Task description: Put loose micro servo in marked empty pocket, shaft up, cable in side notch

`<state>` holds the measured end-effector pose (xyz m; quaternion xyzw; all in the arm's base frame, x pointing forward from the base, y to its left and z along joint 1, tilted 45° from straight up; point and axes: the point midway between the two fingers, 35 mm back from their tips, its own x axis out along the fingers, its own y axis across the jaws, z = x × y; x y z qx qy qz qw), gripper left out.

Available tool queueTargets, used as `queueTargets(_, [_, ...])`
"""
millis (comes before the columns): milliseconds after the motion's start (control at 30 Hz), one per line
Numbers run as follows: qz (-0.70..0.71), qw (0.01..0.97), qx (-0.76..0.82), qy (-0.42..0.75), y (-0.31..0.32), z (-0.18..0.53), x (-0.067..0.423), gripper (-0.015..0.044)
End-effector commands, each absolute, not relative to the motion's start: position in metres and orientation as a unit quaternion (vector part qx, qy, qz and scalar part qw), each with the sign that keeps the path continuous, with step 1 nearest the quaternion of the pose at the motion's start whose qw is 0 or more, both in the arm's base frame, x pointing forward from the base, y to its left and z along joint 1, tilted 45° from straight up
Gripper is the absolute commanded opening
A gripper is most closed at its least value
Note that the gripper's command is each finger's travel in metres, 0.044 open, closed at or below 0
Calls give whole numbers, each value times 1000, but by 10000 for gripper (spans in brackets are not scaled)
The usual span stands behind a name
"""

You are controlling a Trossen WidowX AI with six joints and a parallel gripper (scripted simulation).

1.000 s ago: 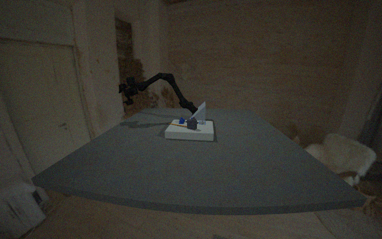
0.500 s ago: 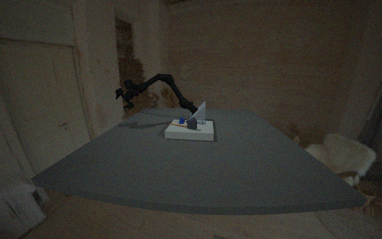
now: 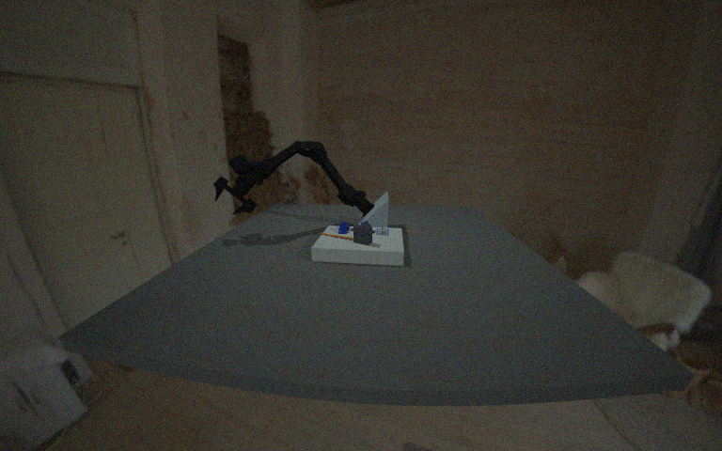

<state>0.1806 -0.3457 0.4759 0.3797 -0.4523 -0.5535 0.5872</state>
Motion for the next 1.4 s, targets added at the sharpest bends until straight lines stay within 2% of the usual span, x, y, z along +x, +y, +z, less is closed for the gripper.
queueTargets(0, [-569, 612, 376, -400, -345, 459, 203, 440])
queueTargets(733, [-597, 731, 308, -120, -303, 371, 307, 440])
queueTargets(1367, [-548, 805, 177, 139, -237, 292, 370, 440])
